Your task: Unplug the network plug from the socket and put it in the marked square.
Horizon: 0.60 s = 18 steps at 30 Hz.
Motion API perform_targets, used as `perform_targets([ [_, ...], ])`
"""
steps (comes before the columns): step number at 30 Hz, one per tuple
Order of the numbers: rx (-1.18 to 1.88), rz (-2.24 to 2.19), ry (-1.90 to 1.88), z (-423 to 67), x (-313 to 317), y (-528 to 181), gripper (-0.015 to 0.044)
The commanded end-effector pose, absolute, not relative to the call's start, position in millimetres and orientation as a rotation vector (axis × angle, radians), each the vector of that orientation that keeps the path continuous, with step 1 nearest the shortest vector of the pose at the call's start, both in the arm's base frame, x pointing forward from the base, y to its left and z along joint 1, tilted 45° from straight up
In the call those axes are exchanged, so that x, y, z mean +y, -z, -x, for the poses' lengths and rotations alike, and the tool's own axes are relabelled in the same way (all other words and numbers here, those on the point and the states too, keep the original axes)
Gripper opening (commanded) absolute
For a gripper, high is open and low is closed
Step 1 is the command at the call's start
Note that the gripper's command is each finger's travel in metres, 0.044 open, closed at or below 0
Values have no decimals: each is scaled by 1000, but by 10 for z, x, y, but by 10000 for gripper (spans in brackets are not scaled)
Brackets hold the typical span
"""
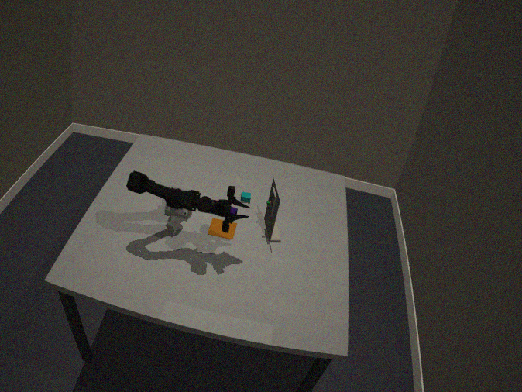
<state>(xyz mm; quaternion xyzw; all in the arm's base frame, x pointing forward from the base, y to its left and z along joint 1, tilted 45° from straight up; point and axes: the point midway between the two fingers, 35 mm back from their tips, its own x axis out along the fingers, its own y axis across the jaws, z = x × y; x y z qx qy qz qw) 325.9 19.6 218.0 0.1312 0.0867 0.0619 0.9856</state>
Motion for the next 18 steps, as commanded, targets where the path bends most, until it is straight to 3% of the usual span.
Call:
perform_targets([
  [1, 271, -386, -175, -3224, 318, -1792, 156],
  [12, 540, -704, -250, -2894, 603, -903, 156],
  [18, 578, -746, -254, -2828, 639, -799, 156],
])
